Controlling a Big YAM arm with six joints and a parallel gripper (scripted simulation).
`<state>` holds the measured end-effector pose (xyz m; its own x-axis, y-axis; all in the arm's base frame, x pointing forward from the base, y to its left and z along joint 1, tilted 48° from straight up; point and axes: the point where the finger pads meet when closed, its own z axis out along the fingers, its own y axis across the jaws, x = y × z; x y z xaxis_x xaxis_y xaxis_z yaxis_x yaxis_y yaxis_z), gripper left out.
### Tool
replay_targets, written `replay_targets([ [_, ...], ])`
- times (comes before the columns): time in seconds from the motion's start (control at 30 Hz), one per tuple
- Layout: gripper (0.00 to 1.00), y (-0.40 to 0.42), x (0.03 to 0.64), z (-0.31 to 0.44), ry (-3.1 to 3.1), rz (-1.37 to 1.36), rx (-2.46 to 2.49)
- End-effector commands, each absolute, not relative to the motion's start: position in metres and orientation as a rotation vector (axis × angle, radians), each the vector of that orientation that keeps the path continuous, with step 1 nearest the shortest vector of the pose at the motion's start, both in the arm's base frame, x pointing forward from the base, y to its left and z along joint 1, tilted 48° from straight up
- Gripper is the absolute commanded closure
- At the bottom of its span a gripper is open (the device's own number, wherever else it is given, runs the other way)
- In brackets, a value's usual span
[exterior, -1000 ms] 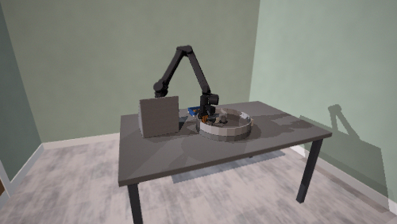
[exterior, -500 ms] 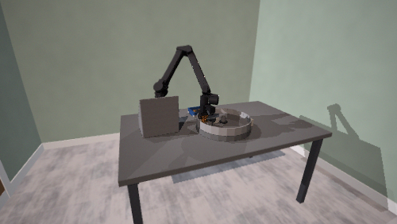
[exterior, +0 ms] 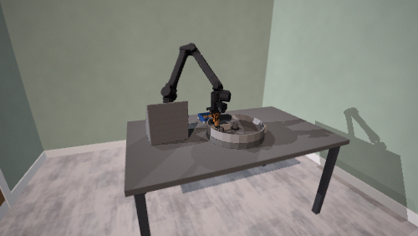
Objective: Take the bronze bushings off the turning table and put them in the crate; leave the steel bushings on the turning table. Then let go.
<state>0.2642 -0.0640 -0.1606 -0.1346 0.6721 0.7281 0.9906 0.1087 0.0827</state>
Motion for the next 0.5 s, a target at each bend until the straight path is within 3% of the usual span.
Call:
replay_targets([
  [0.0,1.0,-0.088,0.28,-0.156,-1.914,-0.819,-1.619],
  [0.47,1.0,-0.096,0.279,-0.148,-1.922,-0.819,-1.615],
])
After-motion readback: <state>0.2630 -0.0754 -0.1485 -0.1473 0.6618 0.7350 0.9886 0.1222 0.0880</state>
